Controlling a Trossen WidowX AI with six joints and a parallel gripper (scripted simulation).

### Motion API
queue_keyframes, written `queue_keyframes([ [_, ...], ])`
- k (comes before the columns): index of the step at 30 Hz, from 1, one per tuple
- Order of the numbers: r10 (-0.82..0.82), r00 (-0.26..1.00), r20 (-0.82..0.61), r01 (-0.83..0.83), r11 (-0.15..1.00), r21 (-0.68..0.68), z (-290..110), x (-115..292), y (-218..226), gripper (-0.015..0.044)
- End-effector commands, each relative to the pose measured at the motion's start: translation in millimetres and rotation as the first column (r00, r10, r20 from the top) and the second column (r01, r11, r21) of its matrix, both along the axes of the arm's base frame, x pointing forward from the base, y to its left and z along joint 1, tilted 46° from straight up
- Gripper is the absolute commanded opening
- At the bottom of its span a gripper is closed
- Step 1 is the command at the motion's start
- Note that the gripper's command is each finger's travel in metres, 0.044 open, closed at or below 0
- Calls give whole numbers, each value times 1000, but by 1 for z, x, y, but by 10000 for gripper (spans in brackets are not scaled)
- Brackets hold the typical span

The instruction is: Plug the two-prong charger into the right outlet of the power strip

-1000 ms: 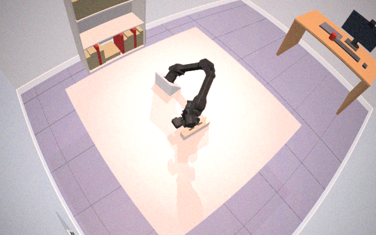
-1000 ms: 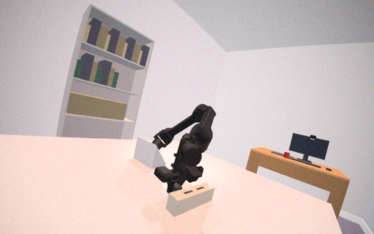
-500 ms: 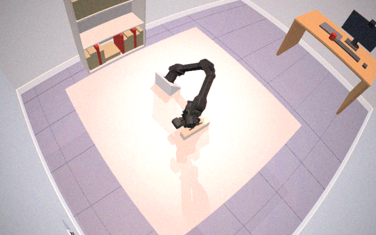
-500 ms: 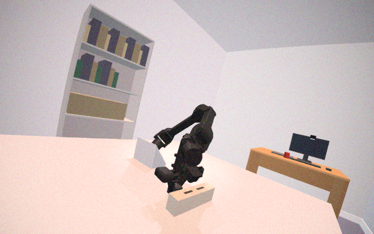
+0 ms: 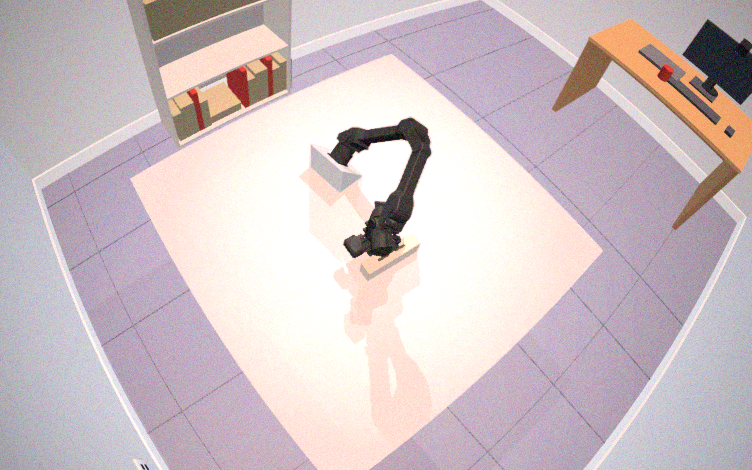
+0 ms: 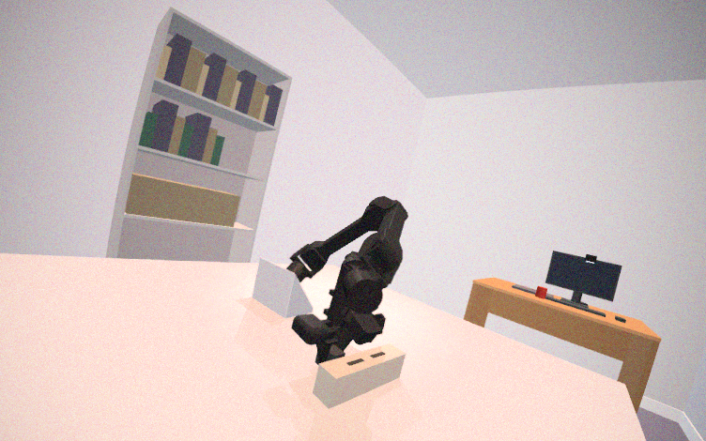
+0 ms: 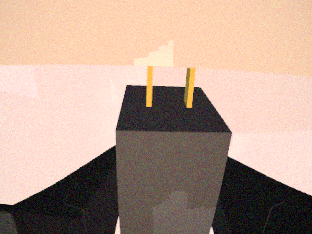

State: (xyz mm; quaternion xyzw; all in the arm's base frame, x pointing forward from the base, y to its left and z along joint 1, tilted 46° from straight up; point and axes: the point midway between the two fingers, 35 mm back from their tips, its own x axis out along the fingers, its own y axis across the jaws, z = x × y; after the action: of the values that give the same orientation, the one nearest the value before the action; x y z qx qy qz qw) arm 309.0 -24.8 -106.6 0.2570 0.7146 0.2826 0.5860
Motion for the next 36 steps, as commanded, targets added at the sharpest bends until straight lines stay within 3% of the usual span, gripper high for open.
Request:
queue_keyframes([
  [1,-5,1000,-3,5,1000,3,0,0,0,0],
  [36,-5,1000,-2,5,1000,3,0,5,0,0],
])
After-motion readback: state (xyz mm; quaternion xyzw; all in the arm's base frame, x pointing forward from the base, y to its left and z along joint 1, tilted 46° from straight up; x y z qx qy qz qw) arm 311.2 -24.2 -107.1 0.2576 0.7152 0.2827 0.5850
